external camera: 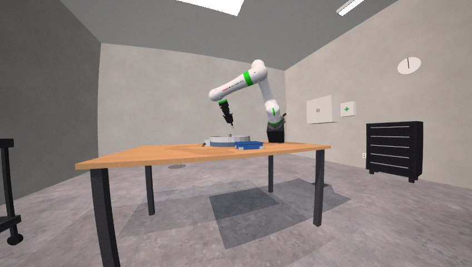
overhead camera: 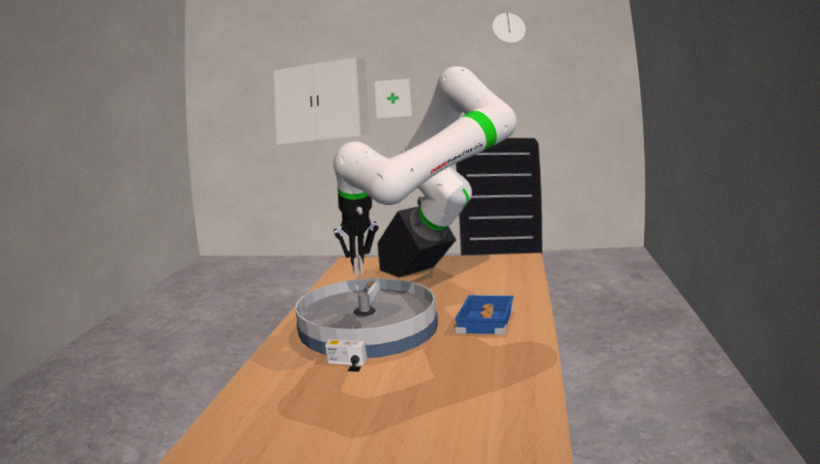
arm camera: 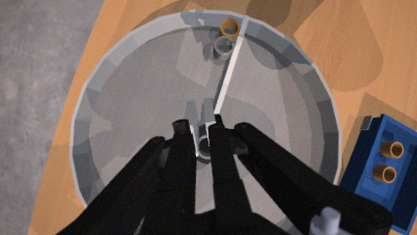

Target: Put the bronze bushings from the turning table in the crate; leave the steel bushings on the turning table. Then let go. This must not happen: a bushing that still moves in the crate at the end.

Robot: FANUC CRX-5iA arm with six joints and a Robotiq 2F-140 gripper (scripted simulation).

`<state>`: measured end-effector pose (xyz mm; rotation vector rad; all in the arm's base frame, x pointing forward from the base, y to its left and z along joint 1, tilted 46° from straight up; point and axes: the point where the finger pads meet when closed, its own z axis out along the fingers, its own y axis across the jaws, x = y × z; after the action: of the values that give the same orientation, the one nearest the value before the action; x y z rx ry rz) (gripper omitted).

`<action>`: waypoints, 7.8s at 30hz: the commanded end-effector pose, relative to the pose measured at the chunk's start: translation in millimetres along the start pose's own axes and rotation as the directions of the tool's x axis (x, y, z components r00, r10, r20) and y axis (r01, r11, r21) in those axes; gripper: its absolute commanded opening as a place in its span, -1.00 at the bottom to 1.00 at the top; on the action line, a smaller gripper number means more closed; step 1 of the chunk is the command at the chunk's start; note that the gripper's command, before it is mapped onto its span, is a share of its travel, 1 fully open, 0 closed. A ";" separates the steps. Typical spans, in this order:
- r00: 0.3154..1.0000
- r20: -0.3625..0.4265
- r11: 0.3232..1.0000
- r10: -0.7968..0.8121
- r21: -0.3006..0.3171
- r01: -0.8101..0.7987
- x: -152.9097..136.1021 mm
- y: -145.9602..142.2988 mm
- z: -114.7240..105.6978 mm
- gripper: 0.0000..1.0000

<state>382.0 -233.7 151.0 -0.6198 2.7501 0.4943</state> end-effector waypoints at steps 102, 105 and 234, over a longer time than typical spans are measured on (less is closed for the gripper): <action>0.395 0.879 0.945 -0.267 0.159 0.286 131.2 48.8 87.2 -0.87; 0.395 0.879 0.945 -0.267 0.159 0.286 131.2 48.8 87.2 -0.87; 0.395 0.879 0.945 -0.267 0.159 0.286 106.2 46.5 141.9 -0.87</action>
<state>295.3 -178.2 0.0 -0.5655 1.5599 0.5485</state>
